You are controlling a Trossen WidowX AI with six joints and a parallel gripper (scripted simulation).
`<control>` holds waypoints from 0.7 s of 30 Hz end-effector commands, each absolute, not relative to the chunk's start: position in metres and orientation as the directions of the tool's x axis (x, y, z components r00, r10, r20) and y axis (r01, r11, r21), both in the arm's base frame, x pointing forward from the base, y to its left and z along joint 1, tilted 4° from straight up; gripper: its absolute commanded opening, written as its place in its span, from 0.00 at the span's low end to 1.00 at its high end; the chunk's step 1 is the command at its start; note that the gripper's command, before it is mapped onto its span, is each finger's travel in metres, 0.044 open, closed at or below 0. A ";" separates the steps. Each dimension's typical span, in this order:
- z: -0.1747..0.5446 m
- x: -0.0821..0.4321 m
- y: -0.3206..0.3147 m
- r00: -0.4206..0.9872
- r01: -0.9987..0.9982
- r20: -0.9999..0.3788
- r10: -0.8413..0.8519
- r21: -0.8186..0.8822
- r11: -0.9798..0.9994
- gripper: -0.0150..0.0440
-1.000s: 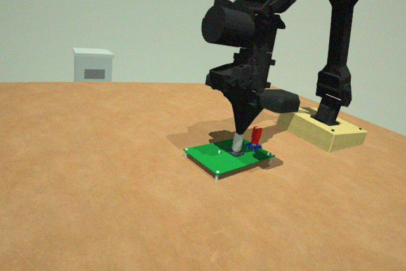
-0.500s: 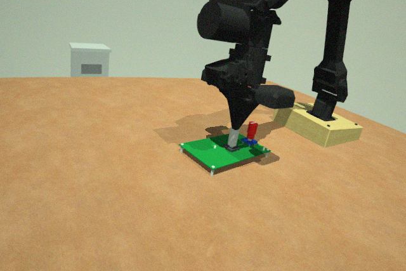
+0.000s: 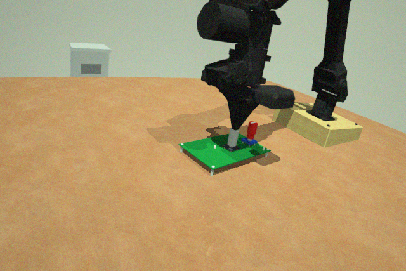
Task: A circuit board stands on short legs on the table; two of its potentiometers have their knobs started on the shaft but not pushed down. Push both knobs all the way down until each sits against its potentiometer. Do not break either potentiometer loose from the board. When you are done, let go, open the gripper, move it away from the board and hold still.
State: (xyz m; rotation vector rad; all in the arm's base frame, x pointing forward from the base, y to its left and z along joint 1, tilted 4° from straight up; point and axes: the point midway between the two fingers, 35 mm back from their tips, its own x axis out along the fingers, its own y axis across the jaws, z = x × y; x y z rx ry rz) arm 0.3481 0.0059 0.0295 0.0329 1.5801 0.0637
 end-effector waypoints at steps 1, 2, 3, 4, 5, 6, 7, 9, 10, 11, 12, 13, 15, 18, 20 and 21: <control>0.020 0.349 0.006 -0.020 -0.017 -0.998 0.058 0.058 0.998 0.25; 0.020 0.349 0.006 -0.020 -0.017 -0.998 0.058 0.058 0.998 0.25; 0.020 0.349 0.006 -0.020 -0.017 -0.998 0.058 0.058 0.998 0.25; 0.019 0.349 0.006 -0.020 -0.017 -0.998 0.058 0.058 0.998 0.25; 0.019 0.349 0.006 -0.020 -0.017 -0.998 0.058 0.058 0.998 0.25; 0.019 0.349 0.006 -0.020 -0.017 -0.998 0.058 0.058 0.998 0.25; 0.019 0.349 0.006 -0.020 -0.017 -0.998 0.058 0.058 0.998 0.25; 0.020 0.350 0.006 -0.020 -0.017 -0.998 0.058 0.058 0.998 0.25; 0.022 0.350 0.006 -0.020 -0.017 -0.998 0.058 0.058 0.998 0.25; 0.023 0.350 0.006 -0.020 -0.017 -0.998 0.058 0.058 0.998 0.25; 0.024 0.350 0.006 -0.020 -0.017 -0.998 0.058 0.058 0.998 0.25; 0.026 0.350 0.006 -0.020 -0.017 -0.998 0.058 0.058 0.998 0.25; 0.029 0.350 0.006 -0.020 -0.017 -0.998 0.058 0.058 0.998 0.25; 0.034 0.350 0.005 -0.020 -0.017 -0.998 0.058 0.058 0.998 0.25; 0.037 0.350 0.005 -0.020 -0.017 -0.998 0.058 0.058 0.998 0.25; 0.038 0.350 0.005 -0.020 -0.017 -0.998 0.058 0.058 0.998 0.25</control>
